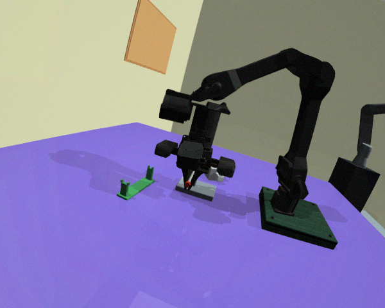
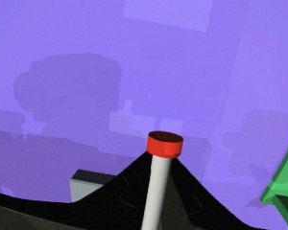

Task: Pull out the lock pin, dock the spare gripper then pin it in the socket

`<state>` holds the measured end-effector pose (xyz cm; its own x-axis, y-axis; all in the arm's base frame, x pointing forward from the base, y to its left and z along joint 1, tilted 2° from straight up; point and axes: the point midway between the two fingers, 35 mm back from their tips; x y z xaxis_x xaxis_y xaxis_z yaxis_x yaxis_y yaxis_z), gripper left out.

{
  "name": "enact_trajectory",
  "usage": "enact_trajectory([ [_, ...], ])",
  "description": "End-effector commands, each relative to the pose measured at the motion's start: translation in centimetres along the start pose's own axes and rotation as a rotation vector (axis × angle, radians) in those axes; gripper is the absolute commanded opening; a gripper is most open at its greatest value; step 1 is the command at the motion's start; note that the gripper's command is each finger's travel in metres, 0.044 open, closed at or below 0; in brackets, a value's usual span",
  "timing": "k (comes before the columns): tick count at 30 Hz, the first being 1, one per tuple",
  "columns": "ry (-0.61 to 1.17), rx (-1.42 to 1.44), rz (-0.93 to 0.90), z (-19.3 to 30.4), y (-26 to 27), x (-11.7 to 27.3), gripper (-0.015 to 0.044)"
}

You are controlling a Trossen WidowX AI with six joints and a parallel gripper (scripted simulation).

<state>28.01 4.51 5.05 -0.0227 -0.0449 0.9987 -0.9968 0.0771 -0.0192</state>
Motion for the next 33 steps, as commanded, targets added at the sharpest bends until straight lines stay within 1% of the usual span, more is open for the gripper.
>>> enact_trajectory([
  [1, -0.007, 0.002, -0.002, 0.0, 0.0, 0.0, 0.0000],
  [11, -0.138, 0.001, 0.000, -0.7, 0.0, 0.8, 0.0000],
  [33, -0.157, 0.003, 0.000, -2.3, -0.2, 1.3, 0.0000],
])
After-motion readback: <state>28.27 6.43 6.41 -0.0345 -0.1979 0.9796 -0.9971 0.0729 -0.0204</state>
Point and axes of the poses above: the point midway between the two fingers, 35 mm back from their tips, its own x axis back along the fingers, its own y axis across the jaws, z = x × y, and after that the axes turned 1 degree about x, right-handed
